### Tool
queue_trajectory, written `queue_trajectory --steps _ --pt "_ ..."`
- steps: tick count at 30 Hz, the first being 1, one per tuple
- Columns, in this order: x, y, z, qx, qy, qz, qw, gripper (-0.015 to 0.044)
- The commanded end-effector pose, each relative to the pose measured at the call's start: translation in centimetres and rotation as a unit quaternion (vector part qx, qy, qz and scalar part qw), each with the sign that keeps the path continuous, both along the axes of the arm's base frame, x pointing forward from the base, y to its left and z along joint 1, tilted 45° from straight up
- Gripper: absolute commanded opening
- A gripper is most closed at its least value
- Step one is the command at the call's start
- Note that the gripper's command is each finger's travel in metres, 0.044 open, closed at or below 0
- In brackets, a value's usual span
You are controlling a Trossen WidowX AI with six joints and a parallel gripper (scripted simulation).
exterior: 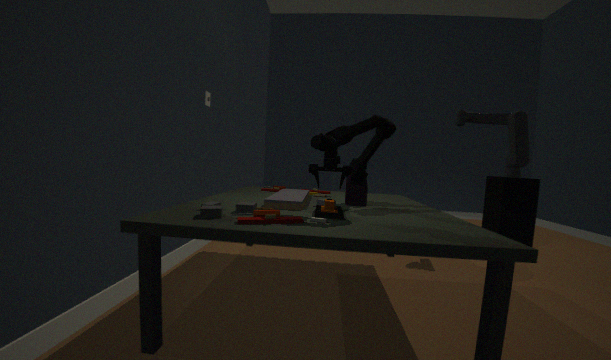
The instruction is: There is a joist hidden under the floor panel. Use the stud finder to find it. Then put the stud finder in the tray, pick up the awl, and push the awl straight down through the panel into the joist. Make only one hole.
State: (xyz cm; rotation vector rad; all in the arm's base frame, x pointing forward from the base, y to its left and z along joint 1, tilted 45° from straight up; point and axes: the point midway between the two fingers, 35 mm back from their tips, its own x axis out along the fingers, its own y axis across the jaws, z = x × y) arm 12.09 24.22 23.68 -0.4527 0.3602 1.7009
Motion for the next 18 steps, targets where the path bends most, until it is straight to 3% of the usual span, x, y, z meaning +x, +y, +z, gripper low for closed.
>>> queue_trajectory --steps 1,10,18 --pt "0.5 0.1 -0.5 -0.007 0.006 -0.008 1.0 0.044" --pt "9.0 -1.6 -4.8 -0.079 0.066 -0.128 0.986 0.044" --pt "17.9 -7.6 -12.6 -0.16 0.147 -0.234 0.948 0.044"
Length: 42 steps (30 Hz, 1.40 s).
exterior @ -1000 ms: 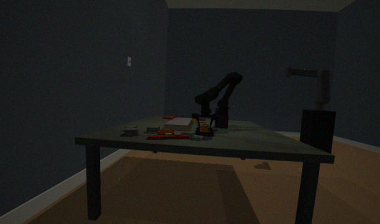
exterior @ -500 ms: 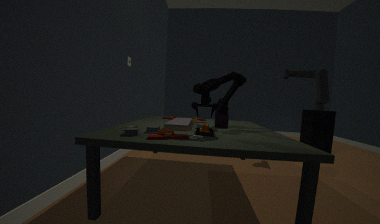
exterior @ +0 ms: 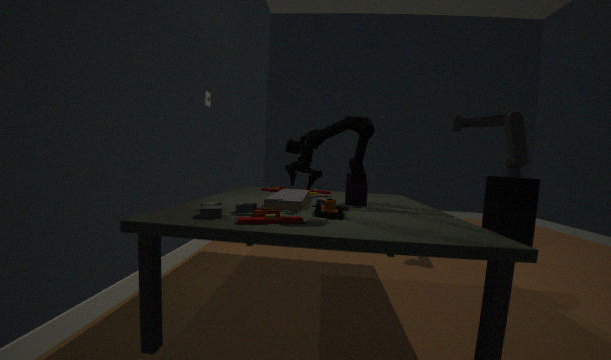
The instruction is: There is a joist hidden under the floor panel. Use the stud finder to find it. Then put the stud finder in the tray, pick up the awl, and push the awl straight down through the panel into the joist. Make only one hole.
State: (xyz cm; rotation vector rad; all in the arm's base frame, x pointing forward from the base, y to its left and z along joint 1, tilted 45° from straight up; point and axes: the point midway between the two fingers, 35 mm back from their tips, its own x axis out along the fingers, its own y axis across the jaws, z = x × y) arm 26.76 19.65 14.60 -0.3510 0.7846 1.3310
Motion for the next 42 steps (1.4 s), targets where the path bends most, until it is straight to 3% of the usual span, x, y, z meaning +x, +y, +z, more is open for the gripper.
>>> queue_trajectory --steps 1,7,14,21,28,42 --pt "4.1 -4.0 -4.5 -0.039 0.05 -0.057 0.996 0.044" --pt "7.3 -10.2 -10.8 -0.075 0.121 -0.127 0.982 0.044" --pt "7.9 -17.7 -18.3 -0.097 0.209 -0.195 0.953 0.044" --pt "5.2 -24.4 -26.0 -0.096 0.3 -0.244 0.917 0.044" --pt "-0.5 -28.7 -33.6 -0.068 0.39 -0.269 0.878 0.044" --pt "-0.5 -28.6 -34.1 -0.064 0.398 -0.27 0.874 0.044"
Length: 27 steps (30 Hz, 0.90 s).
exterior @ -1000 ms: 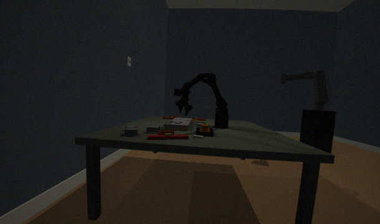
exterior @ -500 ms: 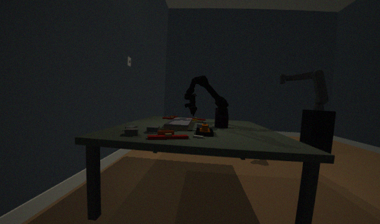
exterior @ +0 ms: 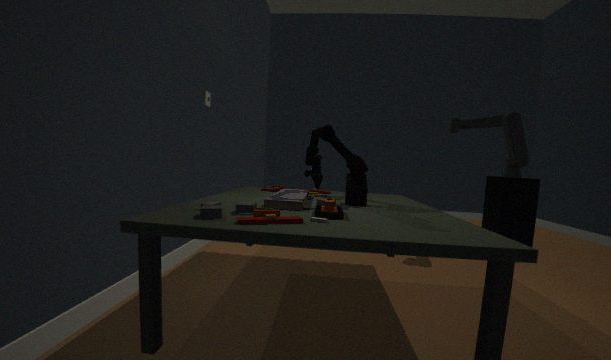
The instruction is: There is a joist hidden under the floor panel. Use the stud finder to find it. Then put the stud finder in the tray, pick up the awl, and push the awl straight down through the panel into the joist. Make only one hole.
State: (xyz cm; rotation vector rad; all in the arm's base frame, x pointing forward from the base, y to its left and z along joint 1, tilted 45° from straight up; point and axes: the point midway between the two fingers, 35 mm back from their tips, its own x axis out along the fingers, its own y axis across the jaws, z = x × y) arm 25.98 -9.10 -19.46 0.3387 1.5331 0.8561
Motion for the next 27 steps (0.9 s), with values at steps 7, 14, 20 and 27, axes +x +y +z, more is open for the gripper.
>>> queue_trajectory --steps 7,14,20,27 --pt "0.3 0.7 -0.5 0.002 0.002 -0.002 1.0 0.044" --pt "0.2 1.5 -1.4 0.002 0.002 -0.002 1.0 0.044" --pt "0.1 2.2 -2.1 0.002 0.002 -0.002 1.0 0.044" --pt "0.0 3.0 -2.9 0.003 0.002 -0.002 1.0 0.044"
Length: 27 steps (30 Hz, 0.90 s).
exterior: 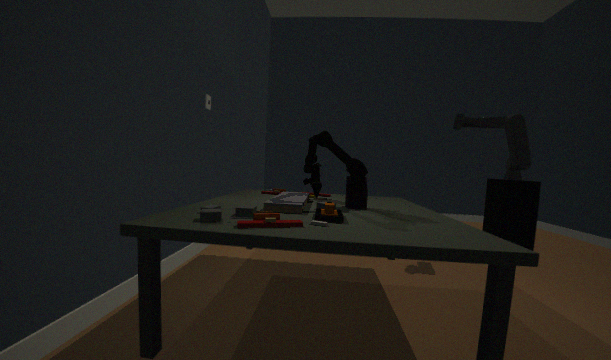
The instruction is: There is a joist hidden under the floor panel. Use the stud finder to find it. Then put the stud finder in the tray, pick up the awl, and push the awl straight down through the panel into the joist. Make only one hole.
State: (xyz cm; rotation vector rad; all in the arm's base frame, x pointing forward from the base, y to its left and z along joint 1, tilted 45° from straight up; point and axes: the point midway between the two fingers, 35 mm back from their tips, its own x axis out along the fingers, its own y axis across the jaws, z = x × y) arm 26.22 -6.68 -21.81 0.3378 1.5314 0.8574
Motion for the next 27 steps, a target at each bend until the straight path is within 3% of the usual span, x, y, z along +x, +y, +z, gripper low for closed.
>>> queue_trajectory --steps 1,10,25,27 --pt "-0.27 0.66 -0.62 0.002 0.003 -0.002 1.0 0.044" --pt "-0.42 1.29 -1.22 0.003 0.003 -0.002 1.0 0.044" --pt "-0.42 1.29 -1.22 0.003 0.003 -0.002 1.0 0.0046" --pt "-0.42 1.29 -1.22 0.003 0.003 -0.002 1.0 0.0033"
